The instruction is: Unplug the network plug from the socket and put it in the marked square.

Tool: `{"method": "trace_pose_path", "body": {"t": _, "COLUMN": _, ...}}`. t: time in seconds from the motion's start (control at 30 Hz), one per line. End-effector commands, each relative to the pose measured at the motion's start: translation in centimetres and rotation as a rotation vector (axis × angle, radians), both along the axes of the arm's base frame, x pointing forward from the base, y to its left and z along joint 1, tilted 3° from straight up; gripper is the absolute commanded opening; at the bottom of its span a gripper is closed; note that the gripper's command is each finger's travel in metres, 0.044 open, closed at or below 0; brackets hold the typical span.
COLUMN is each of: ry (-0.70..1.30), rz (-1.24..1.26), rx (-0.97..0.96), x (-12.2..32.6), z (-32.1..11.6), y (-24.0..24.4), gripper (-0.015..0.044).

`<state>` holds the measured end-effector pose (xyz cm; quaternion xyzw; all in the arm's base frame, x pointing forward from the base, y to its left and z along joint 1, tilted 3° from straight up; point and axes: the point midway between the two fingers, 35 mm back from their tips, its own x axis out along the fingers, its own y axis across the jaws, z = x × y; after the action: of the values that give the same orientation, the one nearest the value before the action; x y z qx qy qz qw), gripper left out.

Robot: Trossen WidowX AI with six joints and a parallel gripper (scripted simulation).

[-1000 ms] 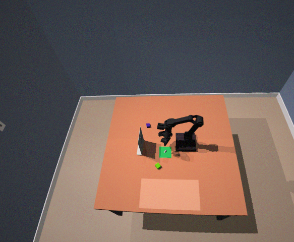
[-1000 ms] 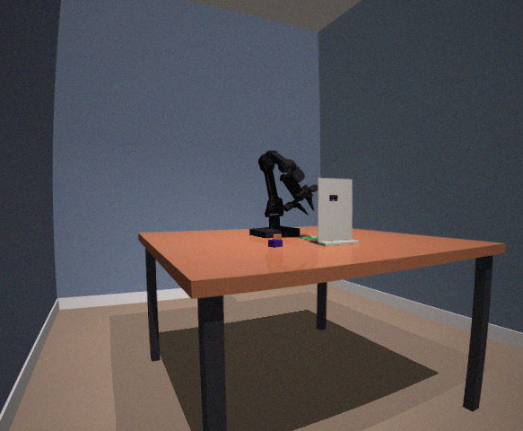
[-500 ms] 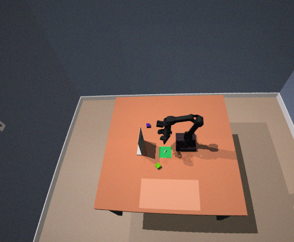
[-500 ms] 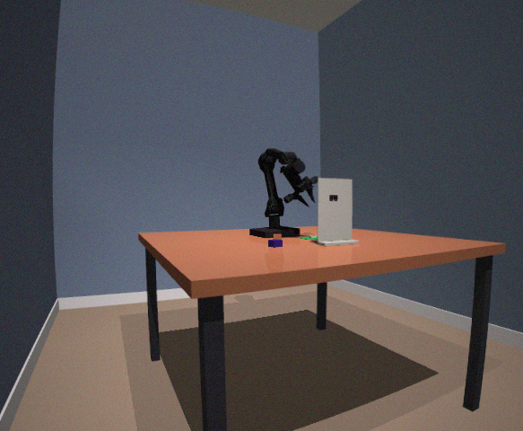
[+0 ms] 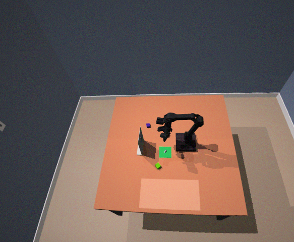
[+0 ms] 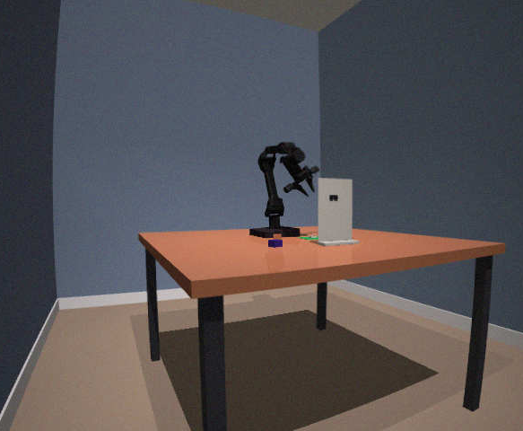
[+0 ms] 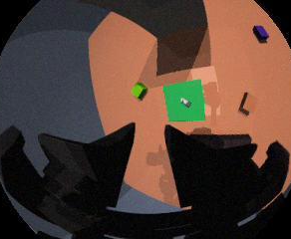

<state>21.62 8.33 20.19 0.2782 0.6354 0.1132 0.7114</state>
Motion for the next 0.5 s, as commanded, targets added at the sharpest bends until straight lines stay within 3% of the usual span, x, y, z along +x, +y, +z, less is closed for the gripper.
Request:
{"method": "trace_pose_path", "body": {"t": 0.0, "ry": -0.006, "rz": -0.003, "rx": -0.002, "x": -0.33, "z": 1.59, "y": 0.03, "gripper": 0.0156}}
{"method": "trace_pose_path", "body": {"t": 0.13, "ry": -0.006, "rz": -0.003, "rx": -0.002, "x": -0.45, "z": 2.05, "y": 0.06, "gripper": 0.0156}}
{"method": "trace_pose_path", "body": {"t": 0.47, "ry": -0.006, "rz": -0.003, "rx": -0.002, "x": -0.45, "z": 2.05, "y": 0.06, "gripper": 0.0419}}
